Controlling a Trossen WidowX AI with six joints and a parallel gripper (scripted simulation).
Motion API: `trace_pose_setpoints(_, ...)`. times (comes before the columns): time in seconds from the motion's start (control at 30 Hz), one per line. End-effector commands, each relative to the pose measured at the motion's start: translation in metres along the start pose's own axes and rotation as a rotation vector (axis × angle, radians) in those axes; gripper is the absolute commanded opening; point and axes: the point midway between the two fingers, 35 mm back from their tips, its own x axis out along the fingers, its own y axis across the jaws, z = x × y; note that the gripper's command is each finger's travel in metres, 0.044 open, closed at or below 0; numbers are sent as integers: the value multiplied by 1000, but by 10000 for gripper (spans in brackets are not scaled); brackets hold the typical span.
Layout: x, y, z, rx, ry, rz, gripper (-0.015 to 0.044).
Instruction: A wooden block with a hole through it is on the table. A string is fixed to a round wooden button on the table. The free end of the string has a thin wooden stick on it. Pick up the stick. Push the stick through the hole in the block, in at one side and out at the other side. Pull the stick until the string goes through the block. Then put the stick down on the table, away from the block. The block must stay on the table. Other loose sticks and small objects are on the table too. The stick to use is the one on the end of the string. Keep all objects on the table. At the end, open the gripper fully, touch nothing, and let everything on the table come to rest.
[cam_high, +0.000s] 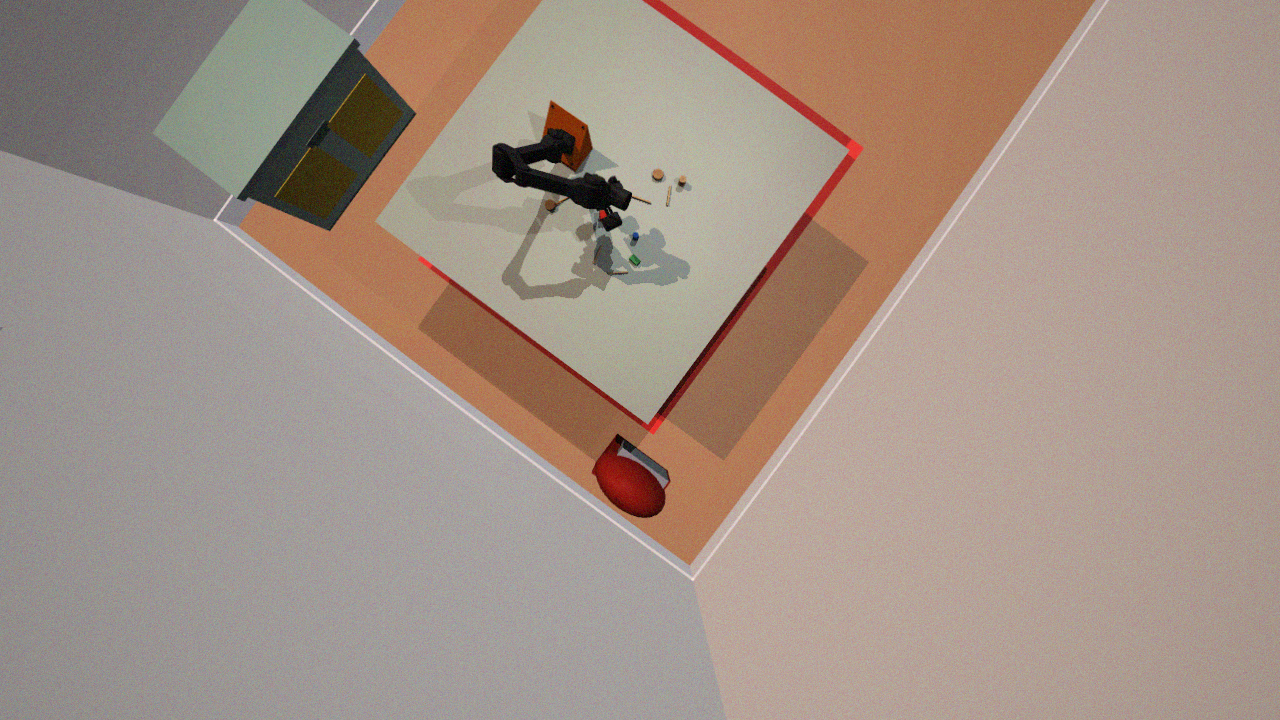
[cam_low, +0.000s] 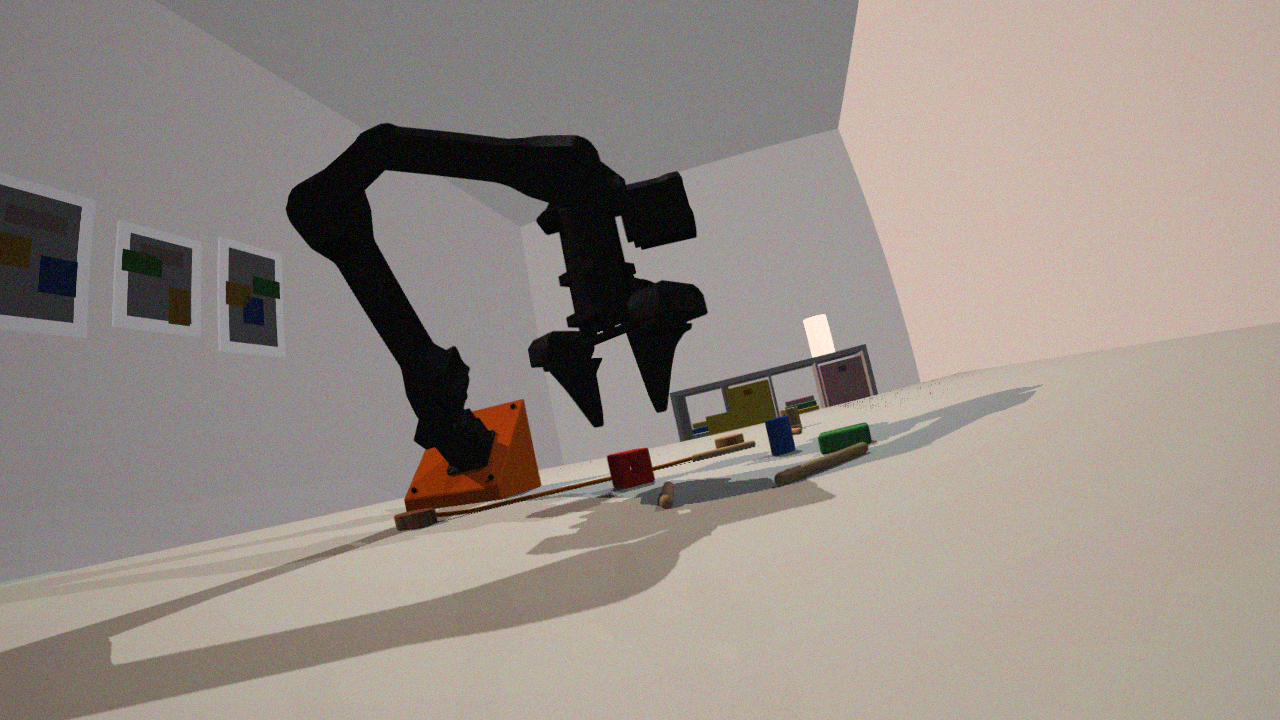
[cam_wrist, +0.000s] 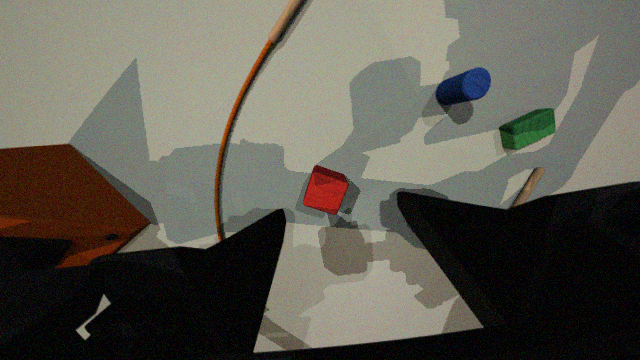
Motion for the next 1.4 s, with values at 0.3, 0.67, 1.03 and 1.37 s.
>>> trace_pose_setpoints(0.3, 0, 0, 0, -1, 0, 0, 245)
trace_pose_setpoints(0.67, 0, 0, 0, -1, 0, 0, 0)
trace_pose_setpoints(1.03, 0, 0, 0, -1, 0, 0, 0)
trace_pose_setpoints(1.37, 0, 0, 0, -1, 0, 0, 157)
